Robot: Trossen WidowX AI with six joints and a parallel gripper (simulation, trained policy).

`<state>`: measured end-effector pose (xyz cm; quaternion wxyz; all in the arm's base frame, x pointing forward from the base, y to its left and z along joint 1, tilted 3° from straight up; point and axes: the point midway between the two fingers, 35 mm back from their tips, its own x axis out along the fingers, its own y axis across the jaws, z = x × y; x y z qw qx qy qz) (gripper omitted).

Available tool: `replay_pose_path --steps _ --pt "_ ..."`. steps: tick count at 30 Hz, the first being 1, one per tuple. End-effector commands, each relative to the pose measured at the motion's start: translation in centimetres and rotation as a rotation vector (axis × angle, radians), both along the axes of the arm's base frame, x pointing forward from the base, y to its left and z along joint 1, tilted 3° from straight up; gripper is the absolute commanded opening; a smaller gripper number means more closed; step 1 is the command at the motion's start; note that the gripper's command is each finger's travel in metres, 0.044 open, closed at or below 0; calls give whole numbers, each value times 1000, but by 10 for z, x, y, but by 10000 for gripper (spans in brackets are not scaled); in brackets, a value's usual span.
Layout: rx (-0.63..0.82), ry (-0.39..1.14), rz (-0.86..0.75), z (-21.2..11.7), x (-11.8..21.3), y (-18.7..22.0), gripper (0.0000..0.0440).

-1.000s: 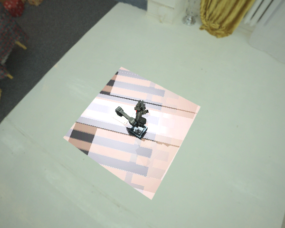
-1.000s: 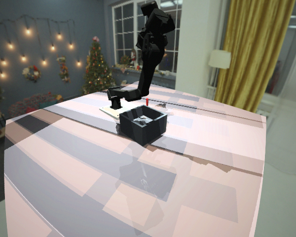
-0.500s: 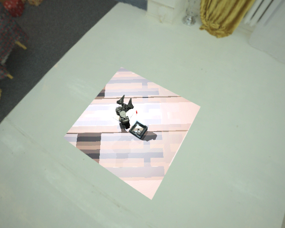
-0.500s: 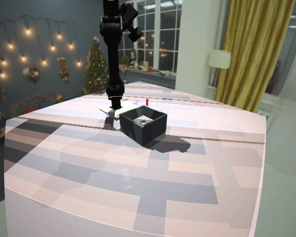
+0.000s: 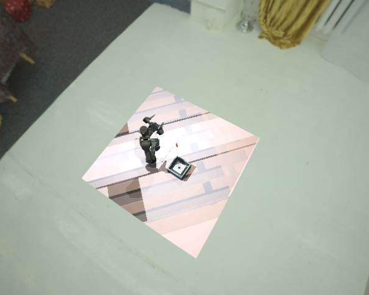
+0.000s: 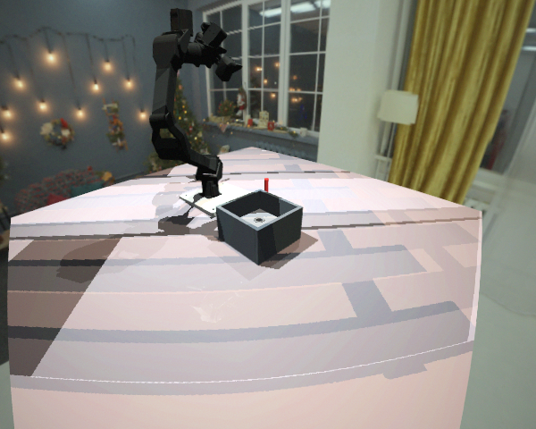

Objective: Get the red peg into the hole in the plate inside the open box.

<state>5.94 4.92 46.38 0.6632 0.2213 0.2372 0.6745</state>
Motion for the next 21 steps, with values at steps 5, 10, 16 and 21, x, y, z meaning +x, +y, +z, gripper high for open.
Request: replay_pose_path --steps 5,10,16,21 --pt "-194 -92 -151 -33 -20 41 440" --pt "-329 -104 -262 -60 -19 68 440" --pt "-497 -68 -380 -98 -6 96 440" --pt "-612 10 -493 -128 14 111 440"
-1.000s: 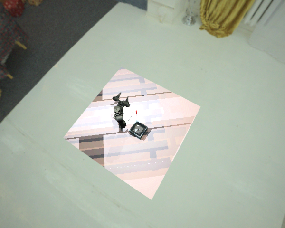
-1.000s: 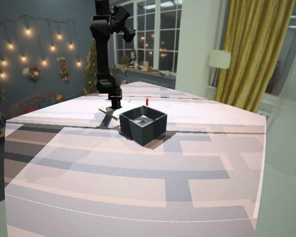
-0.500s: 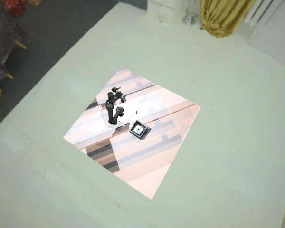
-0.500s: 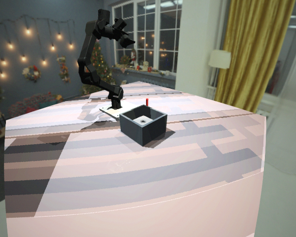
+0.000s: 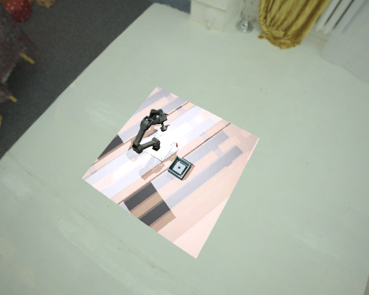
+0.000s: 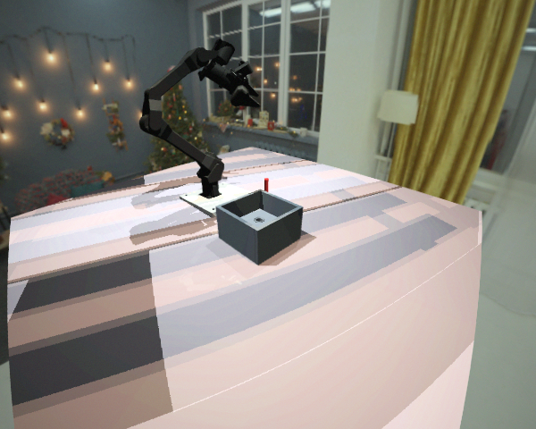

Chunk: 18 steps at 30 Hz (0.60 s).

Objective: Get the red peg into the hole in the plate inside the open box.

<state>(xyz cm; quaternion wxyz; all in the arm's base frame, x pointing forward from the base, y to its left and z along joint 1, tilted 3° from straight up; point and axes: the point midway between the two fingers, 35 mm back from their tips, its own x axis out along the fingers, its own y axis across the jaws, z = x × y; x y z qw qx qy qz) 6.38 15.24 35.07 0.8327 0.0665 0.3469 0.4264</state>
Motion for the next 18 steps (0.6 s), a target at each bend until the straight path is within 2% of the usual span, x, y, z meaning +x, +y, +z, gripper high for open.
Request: replay_pose_path --steps 1,18 --pt "-61 56 -88 -21 14 9 440" --pt "-230 397 -557 -115 79 3 440"
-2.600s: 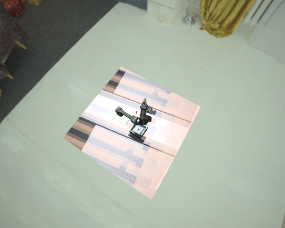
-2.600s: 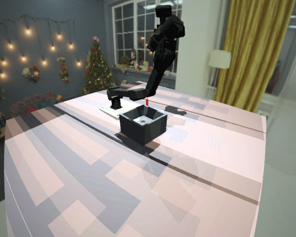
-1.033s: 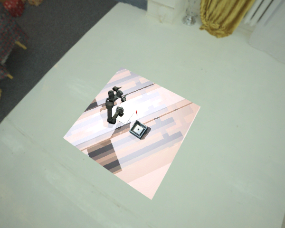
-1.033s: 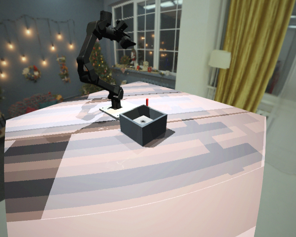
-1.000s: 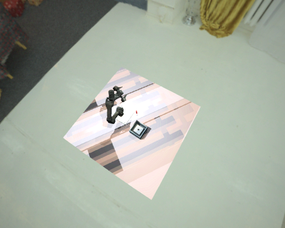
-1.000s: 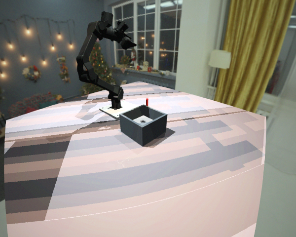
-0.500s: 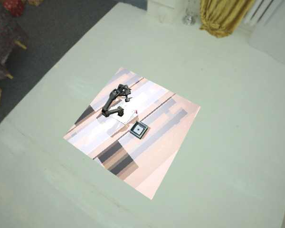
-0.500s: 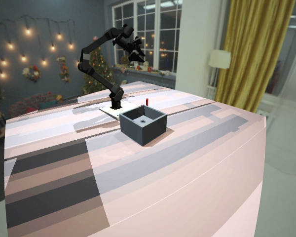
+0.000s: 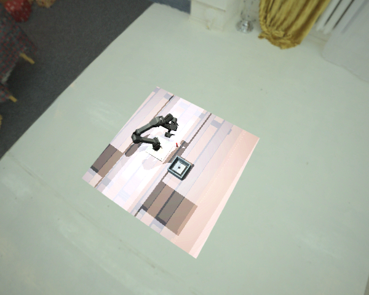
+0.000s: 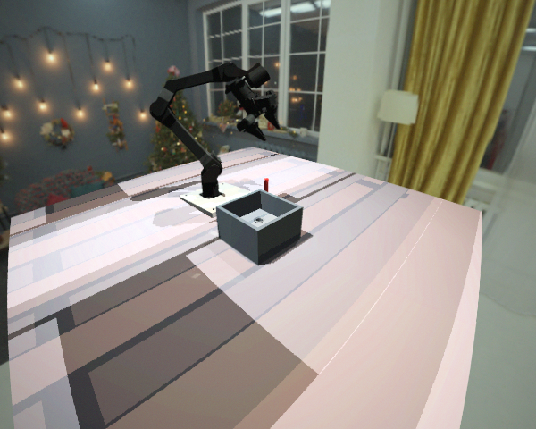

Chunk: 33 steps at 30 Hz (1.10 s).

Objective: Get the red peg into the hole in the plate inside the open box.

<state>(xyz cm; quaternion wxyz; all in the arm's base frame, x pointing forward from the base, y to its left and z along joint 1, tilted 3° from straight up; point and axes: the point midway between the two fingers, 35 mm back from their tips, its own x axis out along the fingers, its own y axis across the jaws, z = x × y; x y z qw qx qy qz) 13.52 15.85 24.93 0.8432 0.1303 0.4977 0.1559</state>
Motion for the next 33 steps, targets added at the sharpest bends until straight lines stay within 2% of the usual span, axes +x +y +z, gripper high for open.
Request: replay_pose_path --steps 1,18,33 --pt "-19 73 -97 -19 10 -5 440" --pt "-93 369 -578 -115 38 -36 440" --pt "-23 444 -806 -189 45 -38 436"
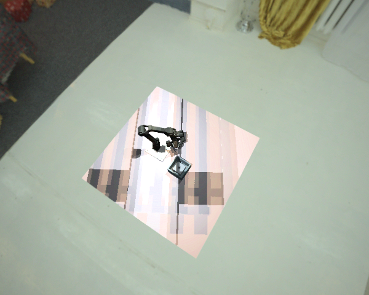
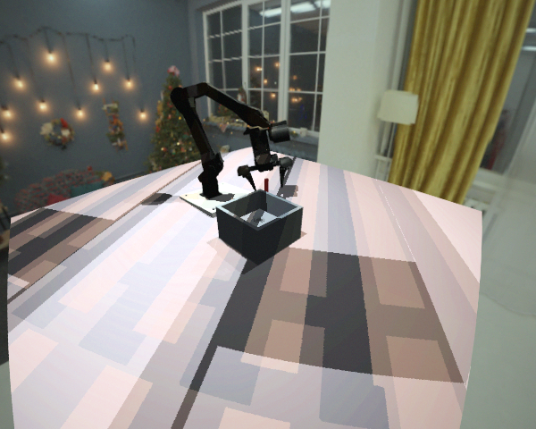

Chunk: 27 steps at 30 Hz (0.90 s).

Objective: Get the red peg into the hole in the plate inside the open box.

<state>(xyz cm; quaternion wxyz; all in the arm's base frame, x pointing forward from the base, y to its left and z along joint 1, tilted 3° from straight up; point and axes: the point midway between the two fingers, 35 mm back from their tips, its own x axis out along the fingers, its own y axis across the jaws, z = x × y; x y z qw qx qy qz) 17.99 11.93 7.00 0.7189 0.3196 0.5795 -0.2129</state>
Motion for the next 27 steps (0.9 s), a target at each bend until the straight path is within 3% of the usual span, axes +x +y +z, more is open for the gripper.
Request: replay_pose_path --steps 1,18,27 --pt "20 7 -46 -13 0 1 427" --pt "86 114 -143 -27 -6 -2 0" --pt "34 8 -103 2 14 -15 0"
